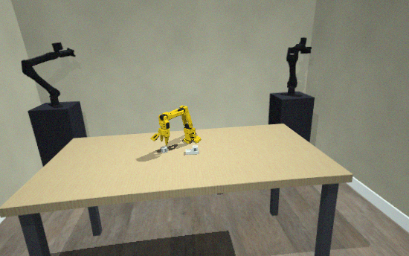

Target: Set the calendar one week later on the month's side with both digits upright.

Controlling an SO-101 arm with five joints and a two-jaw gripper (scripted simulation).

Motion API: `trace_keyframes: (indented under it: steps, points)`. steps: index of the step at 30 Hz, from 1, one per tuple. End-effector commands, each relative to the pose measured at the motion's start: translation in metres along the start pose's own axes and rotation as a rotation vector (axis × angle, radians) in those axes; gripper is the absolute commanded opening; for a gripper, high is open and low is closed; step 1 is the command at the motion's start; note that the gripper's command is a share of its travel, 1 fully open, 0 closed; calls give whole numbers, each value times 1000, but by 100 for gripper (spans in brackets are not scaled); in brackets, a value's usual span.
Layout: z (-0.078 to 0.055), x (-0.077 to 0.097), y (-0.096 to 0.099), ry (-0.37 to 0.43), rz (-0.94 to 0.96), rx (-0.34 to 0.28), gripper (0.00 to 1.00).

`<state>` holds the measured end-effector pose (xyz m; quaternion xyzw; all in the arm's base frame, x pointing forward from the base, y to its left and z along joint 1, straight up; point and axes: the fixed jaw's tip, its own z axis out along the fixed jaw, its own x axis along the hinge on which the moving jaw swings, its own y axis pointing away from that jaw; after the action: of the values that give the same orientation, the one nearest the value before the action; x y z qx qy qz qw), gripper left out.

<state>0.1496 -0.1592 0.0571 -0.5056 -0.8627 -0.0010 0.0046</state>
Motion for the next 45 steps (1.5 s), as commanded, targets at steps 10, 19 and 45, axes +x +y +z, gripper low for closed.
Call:
trace_keyframes:
  steps: [10,19,45]
  points:
    - [-6,-9,-4,-51,38,-12,35]
    - [-6,-9,-4,-51,38,-12,35]
    - [7,-11,-3,-51,38,-12,35]
